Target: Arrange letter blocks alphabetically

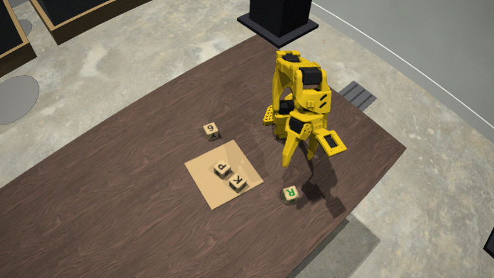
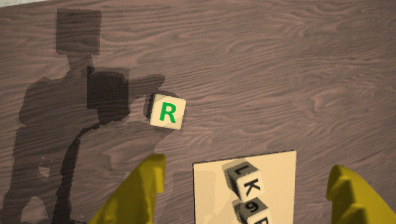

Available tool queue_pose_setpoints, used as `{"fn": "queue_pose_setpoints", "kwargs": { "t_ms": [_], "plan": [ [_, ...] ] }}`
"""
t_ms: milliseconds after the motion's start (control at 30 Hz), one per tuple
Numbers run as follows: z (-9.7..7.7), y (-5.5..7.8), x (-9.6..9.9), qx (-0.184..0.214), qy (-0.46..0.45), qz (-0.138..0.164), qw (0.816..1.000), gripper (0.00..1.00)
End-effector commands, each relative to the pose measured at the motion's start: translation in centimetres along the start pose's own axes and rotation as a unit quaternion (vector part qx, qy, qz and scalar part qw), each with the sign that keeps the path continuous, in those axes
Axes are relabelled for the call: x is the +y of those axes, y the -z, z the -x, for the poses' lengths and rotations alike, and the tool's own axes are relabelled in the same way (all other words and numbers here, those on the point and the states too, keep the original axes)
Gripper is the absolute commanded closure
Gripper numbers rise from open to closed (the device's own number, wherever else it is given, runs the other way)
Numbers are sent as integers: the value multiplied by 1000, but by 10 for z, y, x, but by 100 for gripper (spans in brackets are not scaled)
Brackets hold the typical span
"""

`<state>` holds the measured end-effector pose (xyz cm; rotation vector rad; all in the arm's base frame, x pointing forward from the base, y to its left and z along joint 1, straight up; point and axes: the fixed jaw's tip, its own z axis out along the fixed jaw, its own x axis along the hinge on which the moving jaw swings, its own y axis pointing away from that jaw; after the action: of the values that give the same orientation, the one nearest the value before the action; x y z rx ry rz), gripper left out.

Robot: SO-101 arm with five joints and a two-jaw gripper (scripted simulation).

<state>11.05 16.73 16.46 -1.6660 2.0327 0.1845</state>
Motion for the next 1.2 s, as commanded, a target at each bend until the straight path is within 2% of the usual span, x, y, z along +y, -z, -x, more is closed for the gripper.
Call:
{"fn": "queue_pose_setpoints", "kwargs": {
  "t_ms": [0, 167, 233, 433, 733, 800, 1167],
  "plan": [
    [7, 13, -5, -45, 53, -25, 997, 65],
    [4, 11, -6, -42, 137, -30, 989, 65],
    [4, 11, -6, -42, 137, -30, 989, 65],
    [0, 8, -7, -37, 250, -36, 967, 65],
    [-6, 4, -10, -27, 413, -44, 909, 65],
    [-6, 4, -10, -27, 413, -44, 909, 65],
    [-11, 0, -13, -17, 558, -50, 828, 65]
  ]
}}
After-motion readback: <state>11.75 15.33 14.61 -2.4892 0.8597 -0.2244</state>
